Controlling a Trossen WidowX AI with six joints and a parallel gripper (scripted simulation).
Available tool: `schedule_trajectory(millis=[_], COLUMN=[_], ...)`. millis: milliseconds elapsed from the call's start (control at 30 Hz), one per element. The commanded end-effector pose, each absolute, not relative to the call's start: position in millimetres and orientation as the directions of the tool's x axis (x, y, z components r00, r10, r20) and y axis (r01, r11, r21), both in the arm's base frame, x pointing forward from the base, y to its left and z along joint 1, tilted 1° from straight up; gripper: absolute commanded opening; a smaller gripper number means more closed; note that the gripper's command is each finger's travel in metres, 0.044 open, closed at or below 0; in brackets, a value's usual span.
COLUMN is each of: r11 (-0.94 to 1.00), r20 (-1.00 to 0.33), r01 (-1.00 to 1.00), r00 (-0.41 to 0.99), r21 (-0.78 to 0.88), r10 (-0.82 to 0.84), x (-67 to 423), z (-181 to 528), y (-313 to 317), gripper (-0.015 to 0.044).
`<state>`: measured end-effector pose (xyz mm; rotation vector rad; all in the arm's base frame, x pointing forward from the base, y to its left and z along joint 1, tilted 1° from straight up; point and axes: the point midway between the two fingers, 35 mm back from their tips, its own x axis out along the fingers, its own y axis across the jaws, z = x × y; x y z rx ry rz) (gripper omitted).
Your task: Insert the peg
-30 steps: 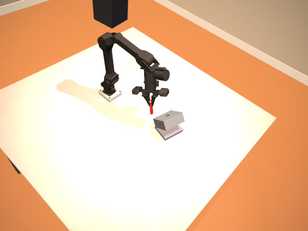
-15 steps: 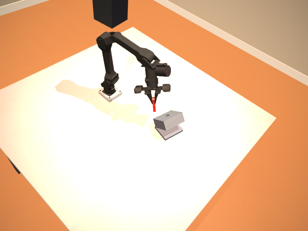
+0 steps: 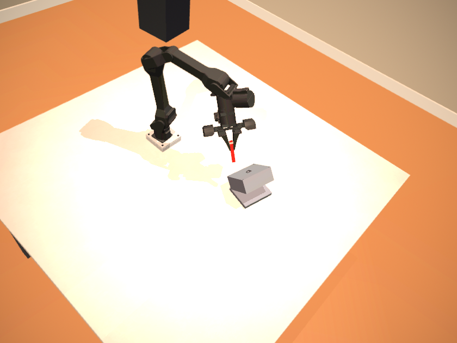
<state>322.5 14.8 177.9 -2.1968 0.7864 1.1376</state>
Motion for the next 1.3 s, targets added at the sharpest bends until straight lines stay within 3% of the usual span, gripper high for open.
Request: schedule_trajectory(millis=[0, 1267], r11=[-0.727, -0.920], r20=[-0.836, -0.781], r01=[-0.664, -0.390], r00=[0.490, 0.587], r21=[-0.173, -0.043], r10=[-0.249, -0.212], x=[321, 336], z=[179, 167], y=[20, 49], gripper=[0.0000, 0.0000])
